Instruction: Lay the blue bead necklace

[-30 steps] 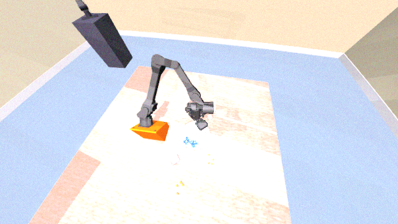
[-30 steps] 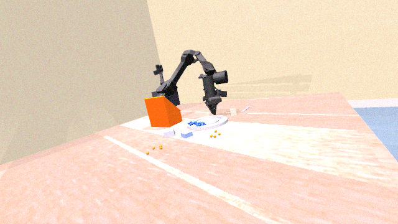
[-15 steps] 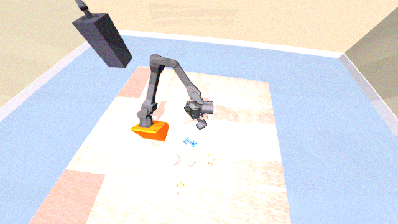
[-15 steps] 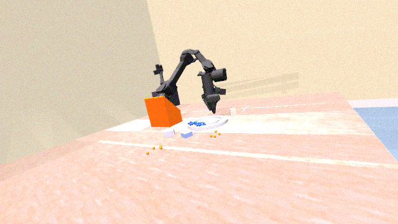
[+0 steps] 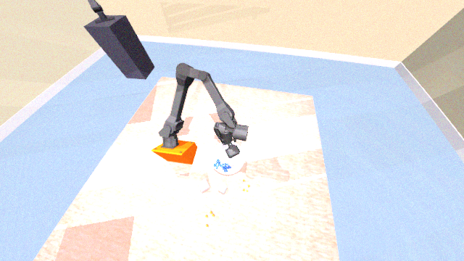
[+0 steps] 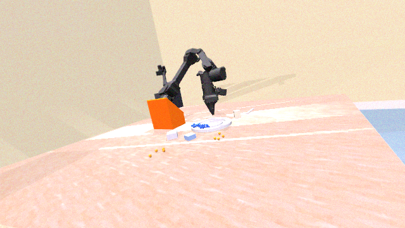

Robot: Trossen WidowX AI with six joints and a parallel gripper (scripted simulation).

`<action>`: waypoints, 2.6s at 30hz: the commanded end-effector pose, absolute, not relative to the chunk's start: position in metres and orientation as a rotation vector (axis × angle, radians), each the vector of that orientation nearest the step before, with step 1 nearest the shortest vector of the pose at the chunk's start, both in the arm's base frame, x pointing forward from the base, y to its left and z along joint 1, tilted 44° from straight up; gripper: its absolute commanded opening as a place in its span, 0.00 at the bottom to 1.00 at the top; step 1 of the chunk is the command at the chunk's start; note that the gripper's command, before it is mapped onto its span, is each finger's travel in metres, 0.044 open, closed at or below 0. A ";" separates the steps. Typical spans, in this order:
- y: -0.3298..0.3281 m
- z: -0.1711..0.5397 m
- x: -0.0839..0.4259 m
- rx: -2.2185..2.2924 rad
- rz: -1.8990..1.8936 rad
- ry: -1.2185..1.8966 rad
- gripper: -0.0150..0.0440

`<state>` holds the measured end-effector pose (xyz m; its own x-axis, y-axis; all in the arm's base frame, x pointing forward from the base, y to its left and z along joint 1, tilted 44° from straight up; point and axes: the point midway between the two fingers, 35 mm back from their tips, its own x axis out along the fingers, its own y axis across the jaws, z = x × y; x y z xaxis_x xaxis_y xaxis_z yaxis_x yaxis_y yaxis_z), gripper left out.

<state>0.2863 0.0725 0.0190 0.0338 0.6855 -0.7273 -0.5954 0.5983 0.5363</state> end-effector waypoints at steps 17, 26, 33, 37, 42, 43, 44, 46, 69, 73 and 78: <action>-0.015 -0.055 0.231 0.373 0.789 1.349 0.59; -0.011 -0.059 0.235 0.358 0.790 1.340 0.59; -0.006 -0.064 0.234 0.361 0.790 1.341 0.59; -0.002 -0.069 0.234 0.364 0.790 1.343 0.59; 0.004 -0.074 0.233 0.368 0.790 1.345 0.59; 0.005 -0.075 0.233 0.369 0.790 1.345 0.59; 0.006 -0.076 0.233 0.369 0.790 1.345 0.59; 0.008 -0.079 0.232 0.371 0.790 1.346 0.59; 0.011 -0.083 0.233 0.364 0.791 1.345 0.26; 0.011 -0.083 0.233 0.364 0.791 1.345 0.25; 0.011 -0.083 0.233 0.364 0.791 1.345 0.25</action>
<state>0.2327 0.0116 -0.0828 0.0213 0.6905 -0.7230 -0.2959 0.6951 0.6552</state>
